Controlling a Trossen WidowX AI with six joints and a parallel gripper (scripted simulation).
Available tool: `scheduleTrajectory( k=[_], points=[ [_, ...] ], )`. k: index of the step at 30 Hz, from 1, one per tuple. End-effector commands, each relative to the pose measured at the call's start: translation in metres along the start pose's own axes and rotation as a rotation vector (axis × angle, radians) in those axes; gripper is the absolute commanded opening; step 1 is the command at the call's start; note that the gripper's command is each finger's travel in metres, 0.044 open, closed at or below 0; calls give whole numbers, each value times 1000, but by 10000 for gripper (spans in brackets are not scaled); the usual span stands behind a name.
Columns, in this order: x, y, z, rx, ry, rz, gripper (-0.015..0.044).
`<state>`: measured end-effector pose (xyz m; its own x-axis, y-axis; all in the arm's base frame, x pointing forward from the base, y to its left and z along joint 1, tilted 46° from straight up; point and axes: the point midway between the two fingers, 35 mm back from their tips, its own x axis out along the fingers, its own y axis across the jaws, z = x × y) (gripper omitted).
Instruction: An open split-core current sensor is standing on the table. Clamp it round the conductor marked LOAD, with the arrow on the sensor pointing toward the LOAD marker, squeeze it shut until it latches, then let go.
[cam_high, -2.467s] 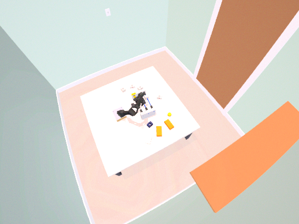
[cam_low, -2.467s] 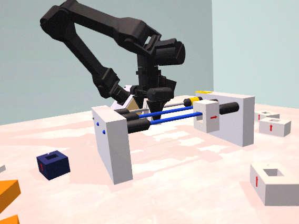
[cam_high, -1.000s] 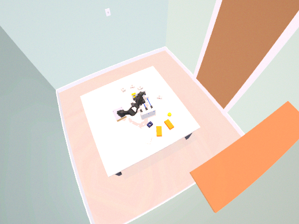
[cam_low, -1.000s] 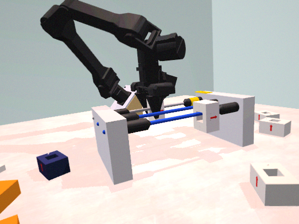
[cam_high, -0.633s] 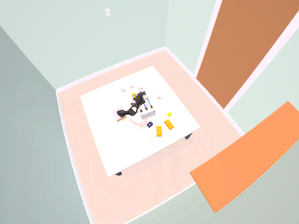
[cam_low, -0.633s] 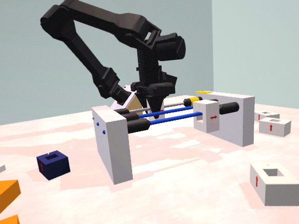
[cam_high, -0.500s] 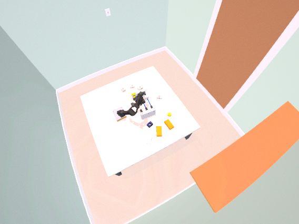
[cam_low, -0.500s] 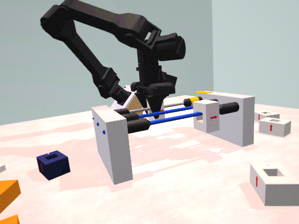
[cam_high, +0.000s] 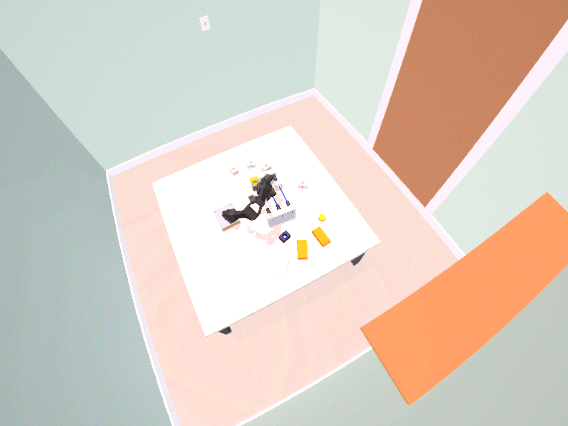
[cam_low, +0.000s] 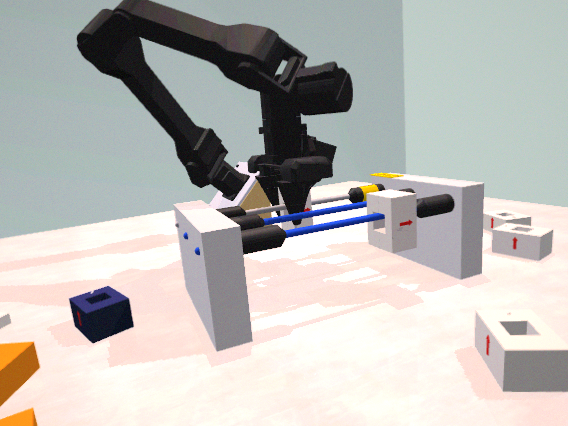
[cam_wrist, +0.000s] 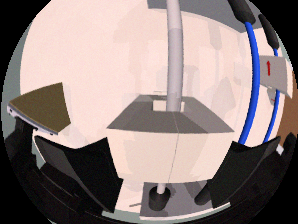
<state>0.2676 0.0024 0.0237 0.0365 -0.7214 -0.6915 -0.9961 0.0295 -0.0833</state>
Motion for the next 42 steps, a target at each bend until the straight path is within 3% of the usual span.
scheduleTrajectory(
  k=[1, 15, 26, 42],
  points=[
    [0, -1, 0, 1, -1, 27, 0],
    [5, -2, 0, 1, 0, 39, 0],
    [1, -2, 0, 1, 2, 37, 276],
    [1, -2, 0, 1, 2, 37, 276]
  ],
)
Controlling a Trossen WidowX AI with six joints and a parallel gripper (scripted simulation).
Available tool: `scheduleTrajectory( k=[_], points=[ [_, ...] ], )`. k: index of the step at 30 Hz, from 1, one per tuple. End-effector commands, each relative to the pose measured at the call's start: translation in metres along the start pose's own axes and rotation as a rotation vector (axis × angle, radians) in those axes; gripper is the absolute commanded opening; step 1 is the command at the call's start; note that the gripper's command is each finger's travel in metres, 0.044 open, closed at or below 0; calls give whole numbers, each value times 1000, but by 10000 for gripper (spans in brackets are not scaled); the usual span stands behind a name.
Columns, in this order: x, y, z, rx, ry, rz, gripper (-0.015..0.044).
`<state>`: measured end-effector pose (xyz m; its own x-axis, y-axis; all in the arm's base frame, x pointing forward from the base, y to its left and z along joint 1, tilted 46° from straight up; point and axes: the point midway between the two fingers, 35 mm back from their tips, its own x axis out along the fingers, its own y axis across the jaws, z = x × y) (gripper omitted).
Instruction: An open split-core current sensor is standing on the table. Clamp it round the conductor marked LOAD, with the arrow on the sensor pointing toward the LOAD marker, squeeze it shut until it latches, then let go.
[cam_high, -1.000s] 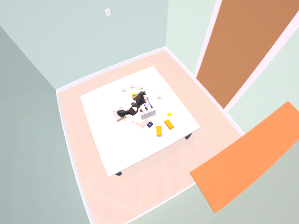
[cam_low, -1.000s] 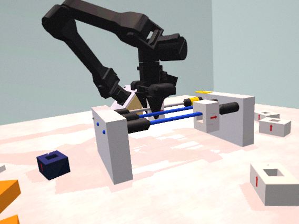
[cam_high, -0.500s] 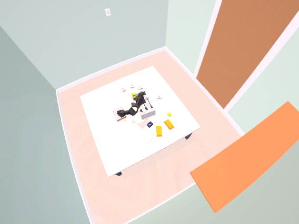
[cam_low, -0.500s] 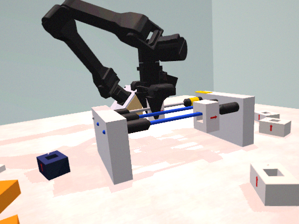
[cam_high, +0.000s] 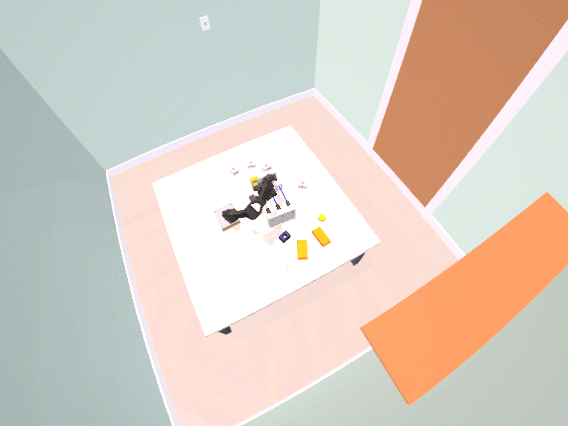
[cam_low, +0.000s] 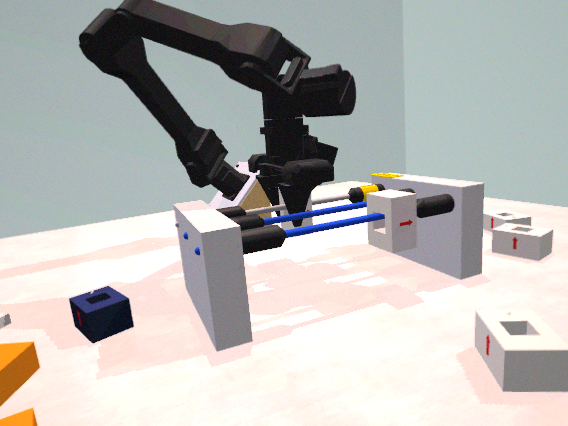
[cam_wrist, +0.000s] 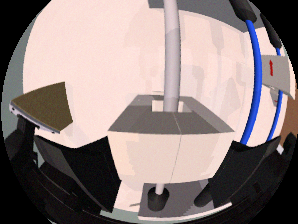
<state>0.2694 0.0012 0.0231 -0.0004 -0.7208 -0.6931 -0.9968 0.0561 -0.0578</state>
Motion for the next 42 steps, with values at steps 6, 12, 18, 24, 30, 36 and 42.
scheduleTrajectory(
  k=[6, 12, 18, 24, 30, 36, 42],
  points=[
    [0, 0, 0, 1, 0, 0, 276],
    [0, 0, 0, 1, 0, 0, 276],
    [0, 0, 0, 1, 0, 0, 328],
    [0, 0, 0, 1, 0, 0, 440],
    [0, 0, 0, 1, 0, 0, 440],
    [-62, -1, 1, 1, -9, -24, 440],
    [-107, 6, -3, 2, -9, -40, 440]
  ],
)
